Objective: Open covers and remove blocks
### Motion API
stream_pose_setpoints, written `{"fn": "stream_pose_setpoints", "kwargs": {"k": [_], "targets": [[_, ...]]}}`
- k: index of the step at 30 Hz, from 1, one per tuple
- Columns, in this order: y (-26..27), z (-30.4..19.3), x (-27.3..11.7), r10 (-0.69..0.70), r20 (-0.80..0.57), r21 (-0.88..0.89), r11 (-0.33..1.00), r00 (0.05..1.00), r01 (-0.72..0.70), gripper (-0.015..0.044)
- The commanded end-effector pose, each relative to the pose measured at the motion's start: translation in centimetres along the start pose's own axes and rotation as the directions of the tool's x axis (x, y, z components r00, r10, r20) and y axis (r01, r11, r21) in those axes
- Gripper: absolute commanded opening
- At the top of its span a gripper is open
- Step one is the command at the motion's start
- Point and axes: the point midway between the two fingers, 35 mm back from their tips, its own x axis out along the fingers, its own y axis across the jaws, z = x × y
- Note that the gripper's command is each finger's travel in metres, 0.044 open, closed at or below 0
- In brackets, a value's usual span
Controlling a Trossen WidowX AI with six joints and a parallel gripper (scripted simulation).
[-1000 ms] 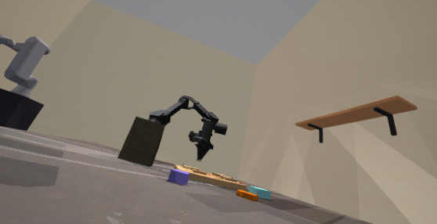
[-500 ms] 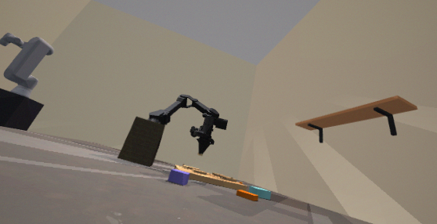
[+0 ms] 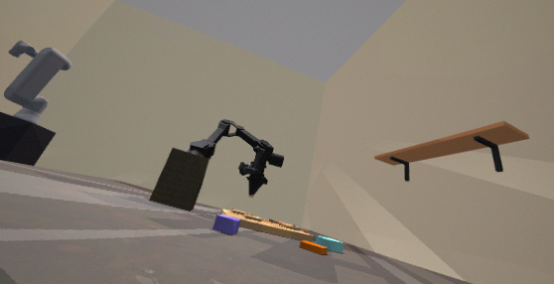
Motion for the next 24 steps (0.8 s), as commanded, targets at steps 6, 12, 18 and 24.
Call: {"fn": "stream_pose_setpoints", "kwargs": {"k": [6,12,18,24], "targets": [[-2.3,2.4,0.0,0.010,-0.006,0.004,1.000,1.000,-0.010,0.0080],[-3.8,4.2,-0.1,0.008,-0.007,0.003,1.000,1.000,-0.008,0.0080],[-5.2,6.1,-0.2,0.003,-0.006,0.003,1.000,1.000,-0.003,0.0080],[-6.3,8.1,-0.3,-0.004,-0.003,0.003,1.000,1.000,0.004,0.0080]]}}
